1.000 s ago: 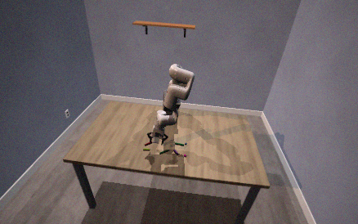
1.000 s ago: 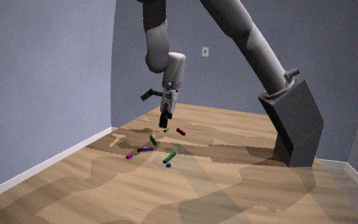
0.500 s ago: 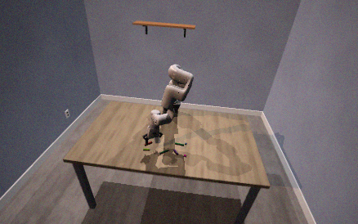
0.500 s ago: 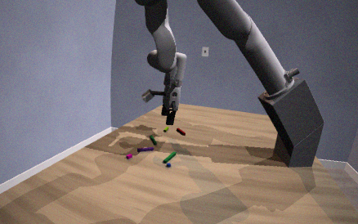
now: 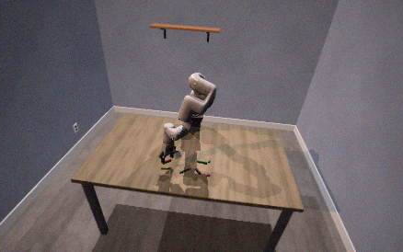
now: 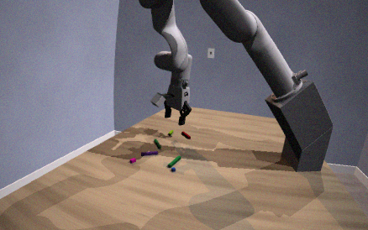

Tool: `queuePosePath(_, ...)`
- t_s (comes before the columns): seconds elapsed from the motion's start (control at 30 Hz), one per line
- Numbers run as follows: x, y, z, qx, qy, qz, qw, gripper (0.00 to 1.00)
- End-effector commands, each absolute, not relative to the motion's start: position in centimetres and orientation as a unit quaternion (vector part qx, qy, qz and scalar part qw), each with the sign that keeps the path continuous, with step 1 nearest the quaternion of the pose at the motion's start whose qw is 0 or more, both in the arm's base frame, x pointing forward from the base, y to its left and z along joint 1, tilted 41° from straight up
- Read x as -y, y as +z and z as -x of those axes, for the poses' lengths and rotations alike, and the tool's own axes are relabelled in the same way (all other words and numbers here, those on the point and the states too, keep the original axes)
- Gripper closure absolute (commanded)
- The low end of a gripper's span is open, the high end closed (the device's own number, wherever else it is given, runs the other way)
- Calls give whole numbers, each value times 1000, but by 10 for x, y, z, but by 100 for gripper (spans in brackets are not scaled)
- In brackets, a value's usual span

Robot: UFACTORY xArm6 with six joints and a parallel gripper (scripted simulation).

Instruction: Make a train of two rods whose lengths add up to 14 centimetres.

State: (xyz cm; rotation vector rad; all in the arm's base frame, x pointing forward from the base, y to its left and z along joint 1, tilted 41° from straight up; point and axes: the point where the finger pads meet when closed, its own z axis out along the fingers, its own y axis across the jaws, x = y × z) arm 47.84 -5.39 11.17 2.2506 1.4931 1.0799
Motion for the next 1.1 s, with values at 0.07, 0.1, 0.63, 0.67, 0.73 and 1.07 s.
queuePosePath(0.07,67,109,-477,-603,346,-706,137,0)
queuePosePath(0.1,69,109,-477,-615,343,-696,140,0)
queuePosePath(0.63,81,103,-472,-707,311,-616,158,0)
queuePosePath(0.67,81,103,-472,-707,311,-616,158,0)
queuePosePath(0.73,81,103,-472,-707,311,-616,158,0)
queuePosePath(1.07,81,103,-472,-707,311,-616,158,0)
